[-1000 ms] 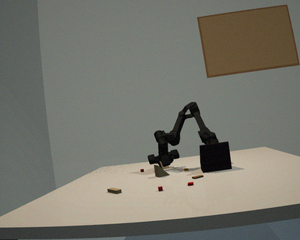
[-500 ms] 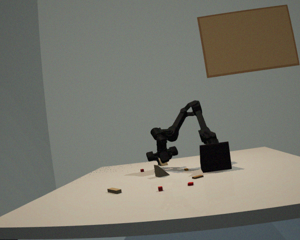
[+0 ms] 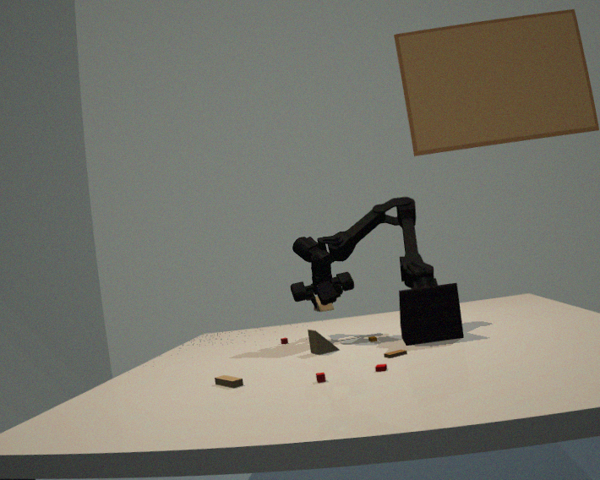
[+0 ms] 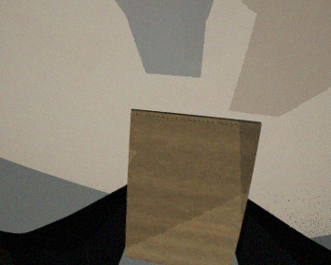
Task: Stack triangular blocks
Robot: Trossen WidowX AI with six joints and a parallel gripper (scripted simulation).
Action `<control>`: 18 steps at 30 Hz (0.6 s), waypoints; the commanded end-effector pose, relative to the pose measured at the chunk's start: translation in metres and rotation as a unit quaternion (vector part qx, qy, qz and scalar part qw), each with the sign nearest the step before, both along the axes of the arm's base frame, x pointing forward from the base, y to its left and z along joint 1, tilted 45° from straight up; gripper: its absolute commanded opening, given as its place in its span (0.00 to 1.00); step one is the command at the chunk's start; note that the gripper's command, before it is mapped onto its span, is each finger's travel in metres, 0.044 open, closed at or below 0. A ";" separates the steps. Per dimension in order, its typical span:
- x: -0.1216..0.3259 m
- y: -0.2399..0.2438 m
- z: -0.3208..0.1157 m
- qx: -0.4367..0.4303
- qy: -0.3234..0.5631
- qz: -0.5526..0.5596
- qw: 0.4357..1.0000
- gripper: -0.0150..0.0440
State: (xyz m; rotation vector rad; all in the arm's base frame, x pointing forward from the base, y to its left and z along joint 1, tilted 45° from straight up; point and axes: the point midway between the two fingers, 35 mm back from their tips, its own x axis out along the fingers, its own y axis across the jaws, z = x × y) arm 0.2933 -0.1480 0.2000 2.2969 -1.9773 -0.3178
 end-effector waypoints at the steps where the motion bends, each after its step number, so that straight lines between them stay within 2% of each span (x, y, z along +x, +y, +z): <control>1: -0.003 0.008 0.014 -0.005 -0.009 0.000 1.000 0.25; 7: -0.001 0.007 0.012 0.000 -0.012 0.003 1.000 0.25; 18: 0.019 -0.001 0.016 0.082 -0.122 0.010 0.989 0.25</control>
